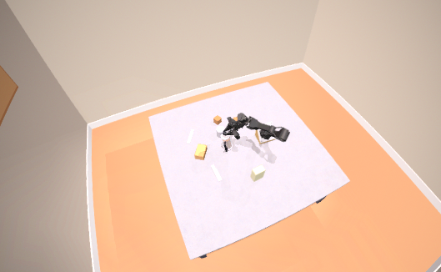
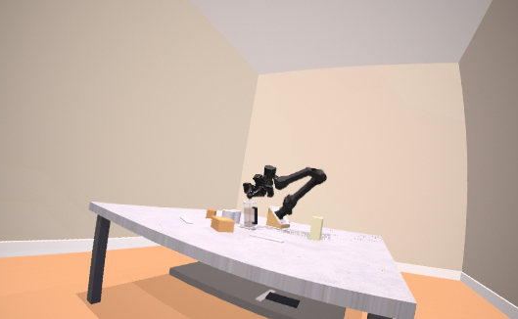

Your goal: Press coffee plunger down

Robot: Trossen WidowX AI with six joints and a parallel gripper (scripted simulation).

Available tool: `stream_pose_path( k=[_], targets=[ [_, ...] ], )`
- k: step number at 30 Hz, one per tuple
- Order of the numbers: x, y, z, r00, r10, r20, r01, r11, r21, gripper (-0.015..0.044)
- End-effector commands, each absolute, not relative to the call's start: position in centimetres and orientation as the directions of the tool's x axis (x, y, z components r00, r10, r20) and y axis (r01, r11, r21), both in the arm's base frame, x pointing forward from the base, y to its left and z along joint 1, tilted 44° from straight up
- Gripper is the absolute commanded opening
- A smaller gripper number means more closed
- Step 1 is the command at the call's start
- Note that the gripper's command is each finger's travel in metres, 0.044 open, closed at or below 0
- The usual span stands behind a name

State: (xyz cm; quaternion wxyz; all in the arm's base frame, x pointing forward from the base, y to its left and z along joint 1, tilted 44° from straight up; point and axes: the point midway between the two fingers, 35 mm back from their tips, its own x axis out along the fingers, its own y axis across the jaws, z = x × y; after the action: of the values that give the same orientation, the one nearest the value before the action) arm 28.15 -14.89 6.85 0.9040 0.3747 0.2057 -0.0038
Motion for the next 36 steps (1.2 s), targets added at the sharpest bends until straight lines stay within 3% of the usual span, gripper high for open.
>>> stream_pose_path(
  k=[1,3,15,36],
  targets=[
    [28.1,-14.9,6.8,0.915,0.148,-0.376,0.162,0.719,0.676,0.0119],
    [28.1,-14.9,6.8,0.915,0.148,-0.376,0.162,0.719,0.676,0.0119],
    [28.1,-14.9,6.8,0.915,0.148,-0.376,0.162,0.719,0.676,0.0434],
    [24.7,-18.8,13.3,0.909,0.159,-0.385,0.164,0.712,0.683,0.044]
  ],
)
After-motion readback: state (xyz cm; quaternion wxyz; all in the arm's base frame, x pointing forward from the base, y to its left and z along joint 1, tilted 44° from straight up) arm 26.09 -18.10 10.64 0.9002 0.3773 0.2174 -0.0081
